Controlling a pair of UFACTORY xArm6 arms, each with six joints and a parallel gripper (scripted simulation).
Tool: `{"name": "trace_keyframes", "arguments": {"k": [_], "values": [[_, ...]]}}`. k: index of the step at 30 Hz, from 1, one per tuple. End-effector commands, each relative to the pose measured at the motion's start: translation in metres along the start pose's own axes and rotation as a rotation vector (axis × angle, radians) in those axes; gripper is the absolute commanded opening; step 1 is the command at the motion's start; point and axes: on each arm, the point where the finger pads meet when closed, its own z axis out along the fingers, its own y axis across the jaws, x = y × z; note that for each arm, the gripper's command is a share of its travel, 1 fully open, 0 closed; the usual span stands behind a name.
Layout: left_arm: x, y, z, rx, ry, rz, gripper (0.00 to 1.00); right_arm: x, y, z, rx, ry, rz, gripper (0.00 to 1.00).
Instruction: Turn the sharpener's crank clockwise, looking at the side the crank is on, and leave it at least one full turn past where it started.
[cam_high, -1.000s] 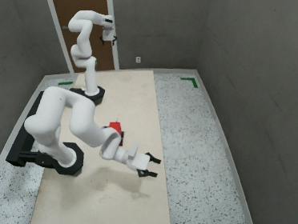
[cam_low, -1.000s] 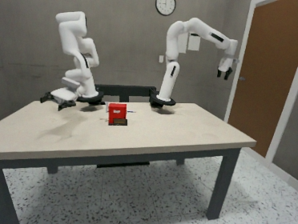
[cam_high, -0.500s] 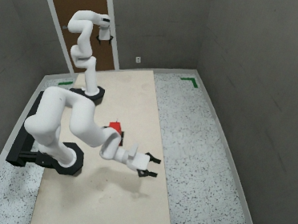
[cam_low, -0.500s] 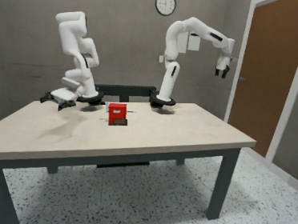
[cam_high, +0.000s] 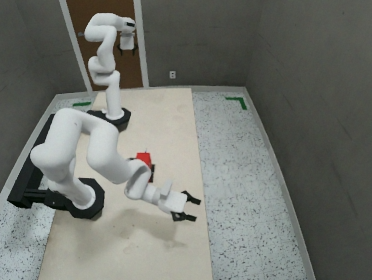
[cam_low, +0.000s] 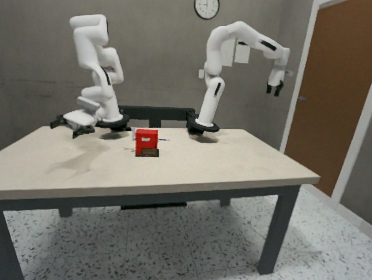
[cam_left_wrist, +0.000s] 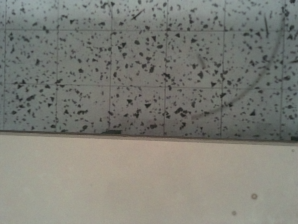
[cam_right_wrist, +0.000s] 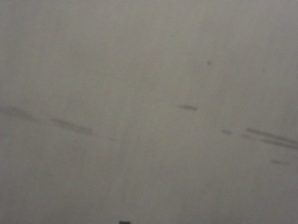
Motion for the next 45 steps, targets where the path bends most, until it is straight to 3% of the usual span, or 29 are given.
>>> {"name": "trace_keyframes", "arguments": {"k": [1, 45], "values": [[0.000, -0.009, -0.003, -0.002, 0.006, 0.004, 1.00, 0.001, 0.000, 0.001, -0.001, 0.003, 0.001, 1.00], [-0.002, -0.027, -0.007, -0.005, 0.012, 0.013, 1.00, 0.001, 0.000, 0.001, -0.001, 0.003, 0.001, 1.00]]}}
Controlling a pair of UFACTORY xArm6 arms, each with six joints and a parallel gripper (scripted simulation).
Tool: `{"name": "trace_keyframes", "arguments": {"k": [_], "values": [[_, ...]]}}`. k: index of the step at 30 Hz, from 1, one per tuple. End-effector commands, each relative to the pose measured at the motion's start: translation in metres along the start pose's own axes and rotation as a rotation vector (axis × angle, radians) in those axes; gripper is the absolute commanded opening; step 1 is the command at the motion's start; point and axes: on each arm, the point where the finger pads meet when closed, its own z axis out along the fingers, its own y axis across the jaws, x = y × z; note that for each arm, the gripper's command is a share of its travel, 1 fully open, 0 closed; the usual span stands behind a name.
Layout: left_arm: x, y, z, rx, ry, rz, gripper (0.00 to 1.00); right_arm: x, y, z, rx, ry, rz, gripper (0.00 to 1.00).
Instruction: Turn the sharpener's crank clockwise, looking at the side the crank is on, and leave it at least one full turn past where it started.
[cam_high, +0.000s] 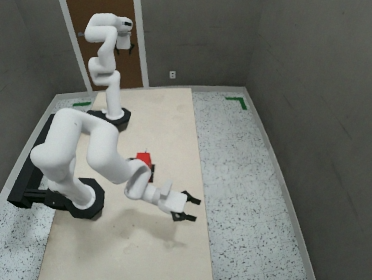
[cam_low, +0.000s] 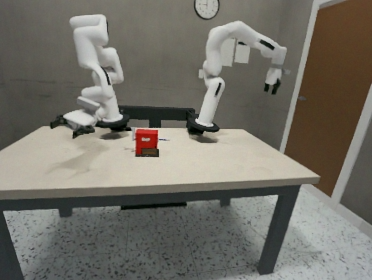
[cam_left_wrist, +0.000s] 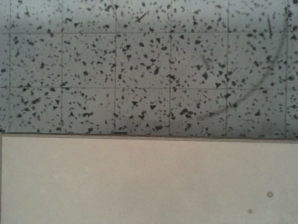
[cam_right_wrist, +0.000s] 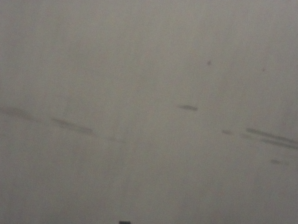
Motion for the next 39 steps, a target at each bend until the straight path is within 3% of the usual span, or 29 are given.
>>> {"name": "trace_keyframes", "arguments": {"k": [1, 10, 13, 19, 25, 27, 29, 39], "values": [[0.001, 0.000, -0.002, 0.000, 0.004, 0.000, 1.00, 0.001, 0.000, 0.001, -0.001, 0.003, 0.001, 1.00], [0.001, 0.000, -0.002, 0.000, 0.004, 0.000, 1.00, 0.001, 0.003, -0.001, -0.017, -0.009, 0.008, 1.00], [0.001, 0.000, -0.002, 0.000, 0.004, 0.000, 1.00, 0.001, 0.009, -0.004, -0.050, -0.034, 0.023, 1.00], [0.001, 0.000, -0.002, 0.000, 0.004, 0.000, 1.00, -0.003, 0.030, -0.020, -0.175, -0.133, 0.092, 1.00], [0.001, 0.000, -0.002, 0.000, 0.004, 0.000, 1.00, -0.008, 0.041, -0.035, -0.257, -0.209, 0.151, 1.00], [0.001, 0.000, -0.002, 0.000, 0.004, 0.000, 1.00, -0.008, 0.041, -0.035, -0.257, -0.209, 0.151, 1.00], [0.001, 0.000, -0.002, 0.000, 0.004, 0.000, 1.00, -0.012, 0.046, -0.047, -0.309, -0.261, 0.195, 1.00], [0.001, 0.000, -0.002, 0.000, 0.004, 0.000, 1.00, -0.022, 0.052, -0.081, -0.425, -0.397, 0.317, 1.00]]}}
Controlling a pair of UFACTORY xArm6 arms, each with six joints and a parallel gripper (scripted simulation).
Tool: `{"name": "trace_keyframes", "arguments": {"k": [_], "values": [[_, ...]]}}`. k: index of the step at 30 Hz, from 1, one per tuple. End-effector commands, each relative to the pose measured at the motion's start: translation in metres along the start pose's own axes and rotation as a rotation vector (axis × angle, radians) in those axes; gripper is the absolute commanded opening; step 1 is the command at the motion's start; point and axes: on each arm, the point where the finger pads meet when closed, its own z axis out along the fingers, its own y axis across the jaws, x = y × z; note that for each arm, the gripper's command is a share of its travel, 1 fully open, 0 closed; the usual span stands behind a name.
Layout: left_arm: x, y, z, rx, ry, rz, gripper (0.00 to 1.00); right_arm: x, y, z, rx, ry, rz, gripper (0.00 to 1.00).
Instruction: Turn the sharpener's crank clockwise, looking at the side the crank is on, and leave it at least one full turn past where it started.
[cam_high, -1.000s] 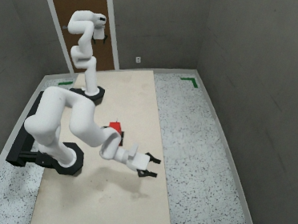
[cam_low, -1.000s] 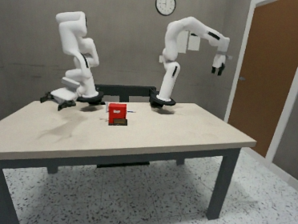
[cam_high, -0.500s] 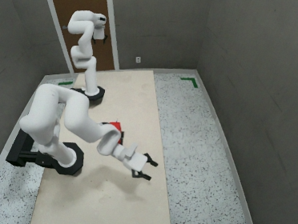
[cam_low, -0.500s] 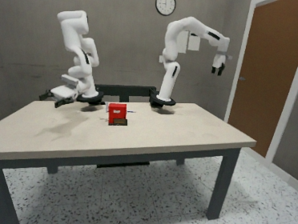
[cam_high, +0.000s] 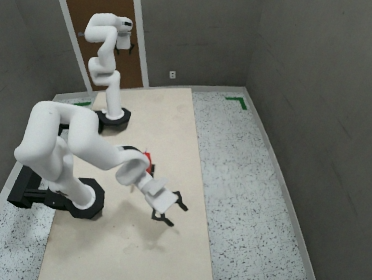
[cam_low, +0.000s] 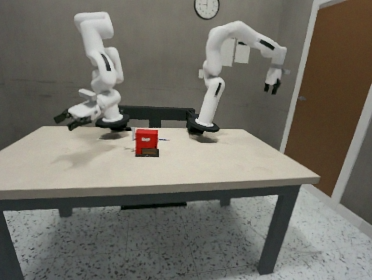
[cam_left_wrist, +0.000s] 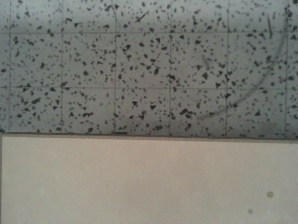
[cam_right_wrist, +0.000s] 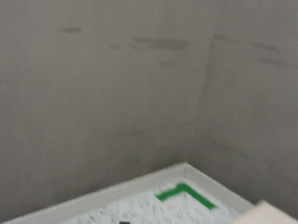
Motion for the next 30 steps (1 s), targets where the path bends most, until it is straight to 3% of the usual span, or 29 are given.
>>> {"name": "trace_keyframes", "arguments": {"k": [1, 5, 6, 20, 22, 23, 30], "values": [[0.001, 0.000, -0.001, 0.000, 0.004, 0.000, 1.00, -0.009, 0.014, -0.019, -0.099, -0.109, 0.080, 1.00], [0.001, 0.000, -0.001, 0.000, 0.004, 0.000, 1.00, -0.013, 0.017, -0.025, -0.120, -0.140, 0.105, 1.00], [0.001, 0.000, -0.001, 0.000, 0.004, 0.000, 1.00, -0.019, 0.021, -0.035, -0.149, -0.186, 0.144, 1.00], [0.001, 0.000, -0.001, 0.000, 0.004, 0.000, 1.00, -0.049, 0.026, -0.088, -0.263, -0.409, 0.326, 1.00], [0.001, 0.000, -0.001, 0.000, 0.004, 0.000, 1.00, -0.049, 0.026, -0.088, -0.263, -0.409, 0.326, 1.00], [0.001, 0.000, -0.001, 0.000, 0.004, 0.000, 1.00, -0.055, 0.025, -0.101, -0.283, -0.460, 0.367, 1.00], [0.001, 0.000, -0.001, 0.000, 0.004, 0.000, 1.00, -0.068, 0.021, -0.130, -0.324, -0.575, 0.459, 1.00]]}}
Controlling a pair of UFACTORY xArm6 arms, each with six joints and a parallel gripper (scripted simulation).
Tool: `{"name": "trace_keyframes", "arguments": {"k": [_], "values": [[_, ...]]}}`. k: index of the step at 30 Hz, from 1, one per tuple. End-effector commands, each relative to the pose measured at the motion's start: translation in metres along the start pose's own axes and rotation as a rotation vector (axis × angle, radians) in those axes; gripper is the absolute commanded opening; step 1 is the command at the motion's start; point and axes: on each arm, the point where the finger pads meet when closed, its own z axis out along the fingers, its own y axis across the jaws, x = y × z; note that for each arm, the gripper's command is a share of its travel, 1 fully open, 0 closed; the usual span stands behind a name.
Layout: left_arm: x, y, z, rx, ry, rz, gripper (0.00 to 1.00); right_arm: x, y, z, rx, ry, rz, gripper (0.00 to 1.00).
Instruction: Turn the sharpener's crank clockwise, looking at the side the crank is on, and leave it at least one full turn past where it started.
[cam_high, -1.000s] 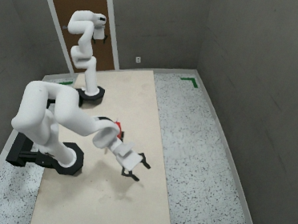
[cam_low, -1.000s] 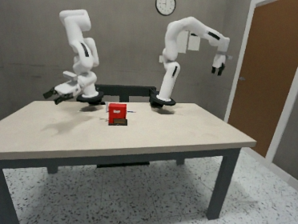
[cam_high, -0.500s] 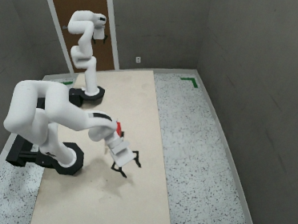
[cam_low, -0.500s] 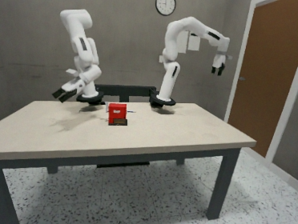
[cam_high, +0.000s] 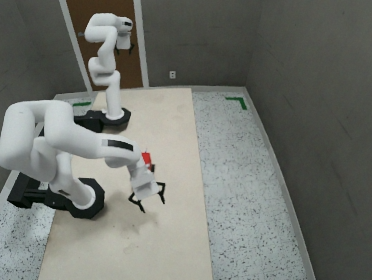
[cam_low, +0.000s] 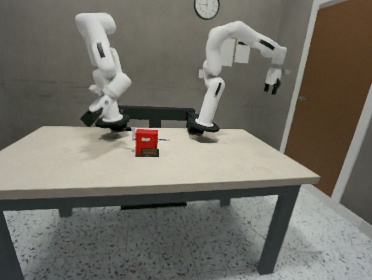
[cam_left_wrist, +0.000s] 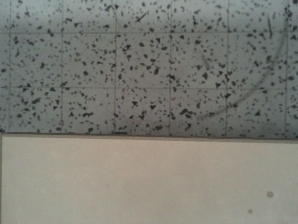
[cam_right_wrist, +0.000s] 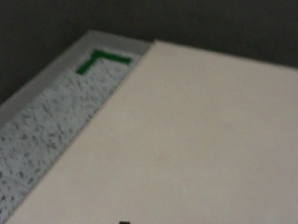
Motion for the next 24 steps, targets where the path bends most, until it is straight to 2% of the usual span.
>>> {"name": "trace_keyframes", "arguments": {"k": [1, 7, 9, 10, 24], "values": [[0.001, 0.000, -0.001, 0.000, 0.004, 0.000, 1.00, -0.023, 0.012, -0.023, -0.061, -0.130, 0.087, 1.00], [0.001, 0.000, -0.001, 0.000, 0.004, 0.000, 1.00, -0.044, 0.018, -0.044, -0.095, -0.241, 0.163, 1.00], [0.001, 0.000, -0.001, 0.000, 0.004, 0.000, 1.00, -0.044, 0.018, -0.044, -0.095, -0.241, 0.163, 1.00], [0.001, 0.000, -0.001, 0.000, 0.004, 0.000, 1.00, -0.054, 0.020, -0.055, -0.111, -0.294, 0.198, 1.00], [0.001, 0.000, -0.001, 0.000, 0.004, 0.000, 1.00, -0.098, 0.023, -0.112, -0.179, -0.558, 0.365, 1.00]]}}
